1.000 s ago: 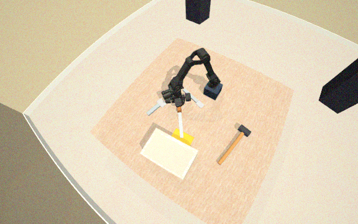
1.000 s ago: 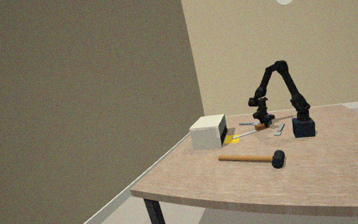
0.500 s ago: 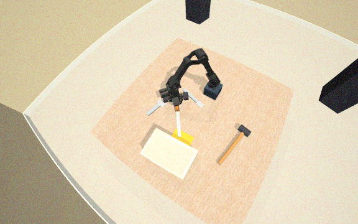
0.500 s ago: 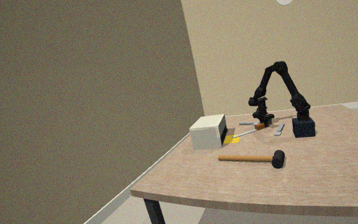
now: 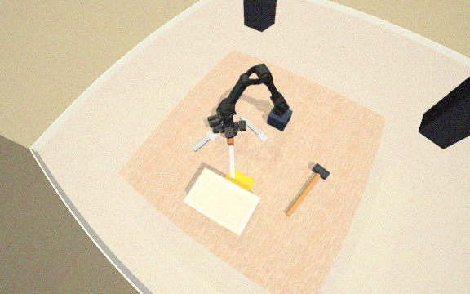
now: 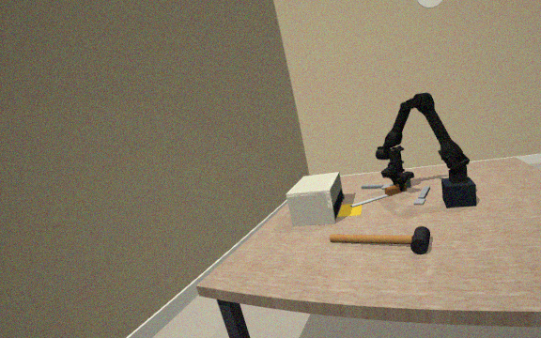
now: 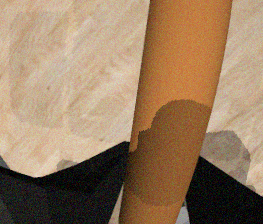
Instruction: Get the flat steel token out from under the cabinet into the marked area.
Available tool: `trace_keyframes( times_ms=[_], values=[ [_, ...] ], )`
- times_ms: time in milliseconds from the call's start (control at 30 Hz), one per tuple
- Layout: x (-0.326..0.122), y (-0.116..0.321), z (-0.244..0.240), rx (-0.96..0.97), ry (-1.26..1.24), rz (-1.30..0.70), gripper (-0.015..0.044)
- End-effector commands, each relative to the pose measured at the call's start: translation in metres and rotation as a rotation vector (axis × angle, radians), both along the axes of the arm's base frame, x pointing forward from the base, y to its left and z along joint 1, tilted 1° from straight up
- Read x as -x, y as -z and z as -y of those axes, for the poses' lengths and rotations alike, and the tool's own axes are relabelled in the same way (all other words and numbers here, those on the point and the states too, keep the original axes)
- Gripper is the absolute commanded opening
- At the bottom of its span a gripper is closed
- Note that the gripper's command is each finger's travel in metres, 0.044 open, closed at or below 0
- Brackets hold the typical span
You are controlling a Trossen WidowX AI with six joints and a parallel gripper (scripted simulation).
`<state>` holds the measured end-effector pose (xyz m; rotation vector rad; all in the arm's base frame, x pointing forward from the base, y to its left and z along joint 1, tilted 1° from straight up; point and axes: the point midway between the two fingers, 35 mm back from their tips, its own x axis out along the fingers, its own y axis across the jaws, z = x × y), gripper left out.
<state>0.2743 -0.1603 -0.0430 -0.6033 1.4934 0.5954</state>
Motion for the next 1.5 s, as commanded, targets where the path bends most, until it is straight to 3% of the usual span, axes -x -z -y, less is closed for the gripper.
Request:
trace_keyframes(
  times_ms=[0, 633, 867, 1000, 1100, 1467],
  values=[
    [-0.0019, -0.0012, 0.0027, 0.007, 0.039, 0.005, 0.0],
    [-0.0019, -0.0012, 0.0029, 0.007, 0.18, 0.007, 0.0],
    [-0.0002, -0.0003, 0.0013, 0.002, 0.158, 0.002, 0.0184],
    [-0.0004, -0.0004, 0.0015, 0.003, 0.162, 0.003, 0.02],
    [-0.0002, -0.0003, 0.0014, 0.007, 0.162, 0.006, 0.027],
    [-0.001, 0.0013, 0.0021, 0.007, 0.161, 0.006, 0.027]
  ],
)
